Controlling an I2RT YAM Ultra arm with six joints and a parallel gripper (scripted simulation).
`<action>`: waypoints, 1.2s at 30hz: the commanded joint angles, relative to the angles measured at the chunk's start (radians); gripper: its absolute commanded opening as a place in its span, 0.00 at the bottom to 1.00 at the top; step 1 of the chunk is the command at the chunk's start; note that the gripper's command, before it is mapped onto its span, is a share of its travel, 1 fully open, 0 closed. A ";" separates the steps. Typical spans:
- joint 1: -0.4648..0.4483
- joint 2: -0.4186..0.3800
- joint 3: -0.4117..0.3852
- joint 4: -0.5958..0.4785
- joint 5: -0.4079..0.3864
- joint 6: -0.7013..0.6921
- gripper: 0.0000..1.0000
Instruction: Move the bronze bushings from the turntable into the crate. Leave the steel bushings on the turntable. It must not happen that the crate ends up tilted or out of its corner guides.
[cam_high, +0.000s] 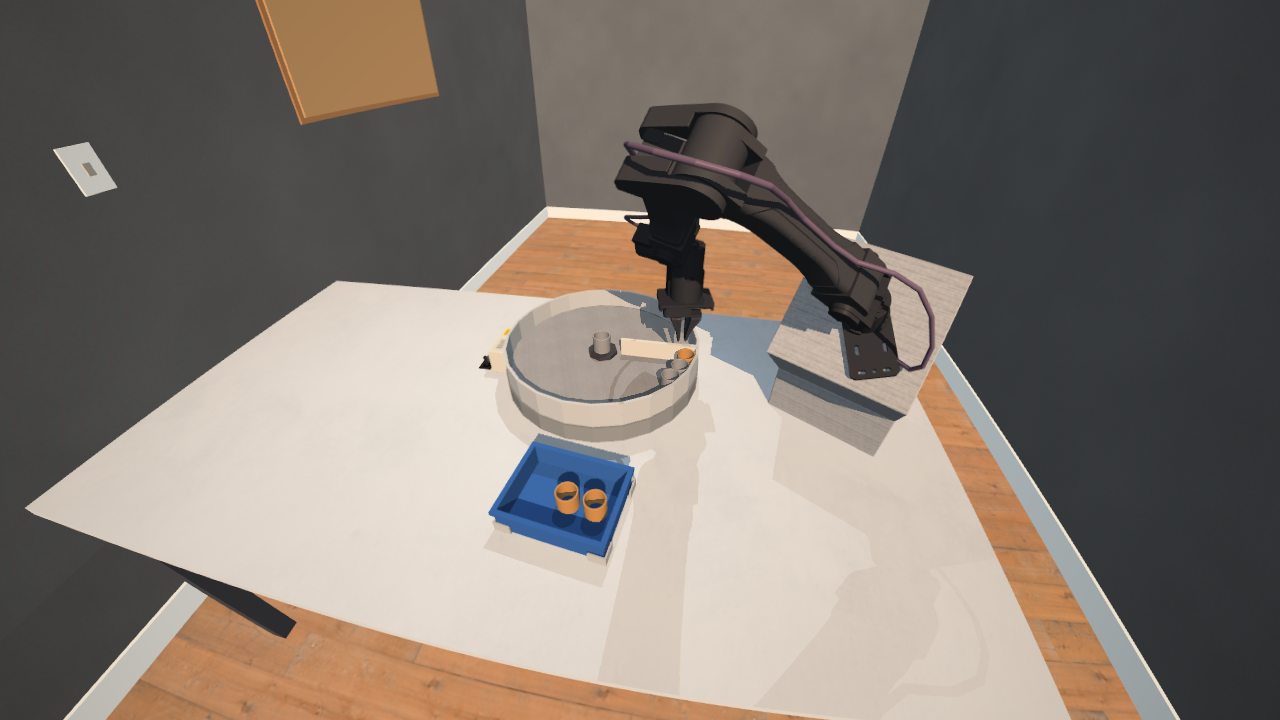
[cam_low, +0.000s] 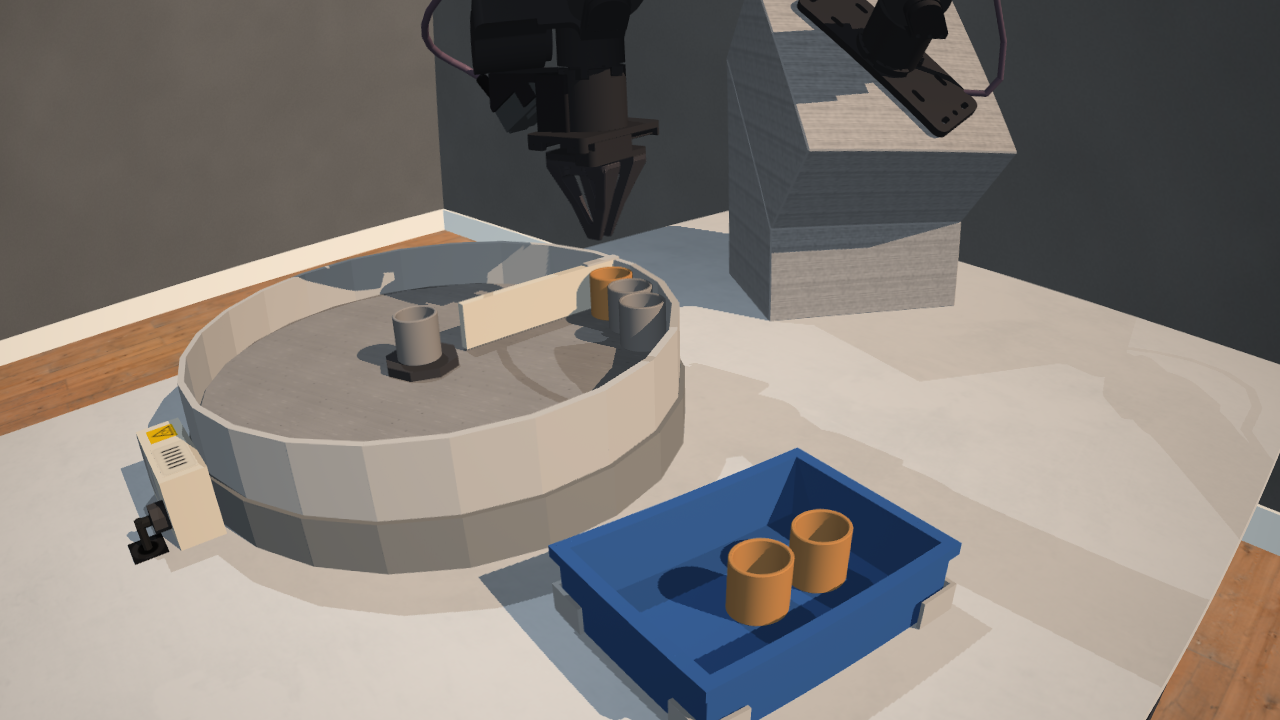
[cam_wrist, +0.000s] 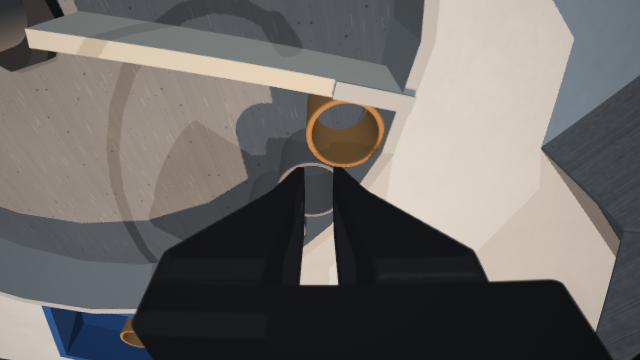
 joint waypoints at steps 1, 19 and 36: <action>-0.025 -0.030 0.026 0.003 0.000 0.007 0.13; -0.023 -0.029 0.033 -0.015 0.001 0.010 0.13; -0.023 -0.029 0.033 -0.015 0.001 0.010 0.13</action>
